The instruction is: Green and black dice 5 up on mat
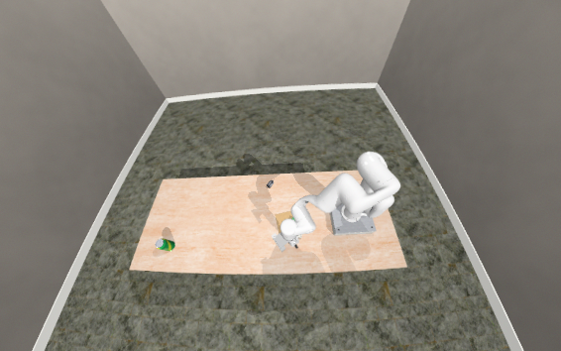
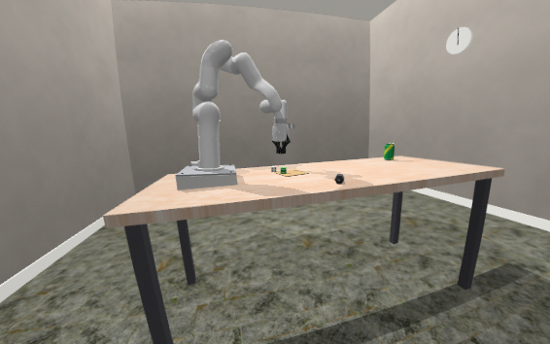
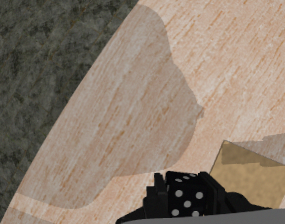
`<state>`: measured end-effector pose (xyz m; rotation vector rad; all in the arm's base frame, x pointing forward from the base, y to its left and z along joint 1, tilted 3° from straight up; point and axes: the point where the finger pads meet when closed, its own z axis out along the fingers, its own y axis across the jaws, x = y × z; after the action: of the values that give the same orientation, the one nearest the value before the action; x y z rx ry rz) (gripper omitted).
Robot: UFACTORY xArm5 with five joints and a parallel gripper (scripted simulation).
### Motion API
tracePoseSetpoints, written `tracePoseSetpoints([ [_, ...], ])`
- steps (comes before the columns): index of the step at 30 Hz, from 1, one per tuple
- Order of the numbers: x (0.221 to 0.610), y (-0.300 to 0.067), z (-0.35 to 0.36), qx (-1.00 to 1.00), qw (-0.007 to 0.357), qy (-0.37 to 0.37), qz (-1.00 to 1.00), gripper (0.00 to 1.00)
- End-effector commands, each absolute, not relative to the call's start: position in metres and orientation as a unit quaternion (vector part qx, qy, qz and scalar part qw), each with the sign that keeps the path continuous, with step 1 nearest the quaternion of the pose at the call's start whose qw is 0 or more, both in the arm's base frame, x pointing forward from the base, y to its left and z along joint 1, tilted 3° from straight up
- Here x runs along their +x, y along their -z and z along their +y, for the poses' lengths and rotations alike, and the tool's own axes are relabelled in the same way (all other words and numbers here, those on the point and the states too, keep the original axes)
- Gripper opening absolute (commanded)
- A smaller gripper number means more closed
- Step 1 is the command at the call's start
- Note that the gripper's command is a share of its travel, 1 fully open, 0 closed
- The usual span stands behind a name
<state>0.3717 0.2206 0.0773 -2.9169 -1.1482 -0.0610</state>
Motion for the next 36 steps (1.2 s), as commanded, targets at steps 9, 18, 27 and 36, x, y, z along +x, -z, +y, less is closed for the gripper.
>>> tracePoseSetpoints([
  [9,0.3727,-0.0799,0.2211,-0.930,0.003,0.021,-0.367,0.27],
  [18,0.3732,-0.0799,0.2205,-0.924,0.003,0.021,-0.382,0.27],
  [27,0.3755,-0.0801,0.2180,-0.896,0.001,0.022,-0.443,0.27],
  [36,0.3788,-0.0805,0.2143,-0.848,-0.001,0.022,-0.529,0.27],
])
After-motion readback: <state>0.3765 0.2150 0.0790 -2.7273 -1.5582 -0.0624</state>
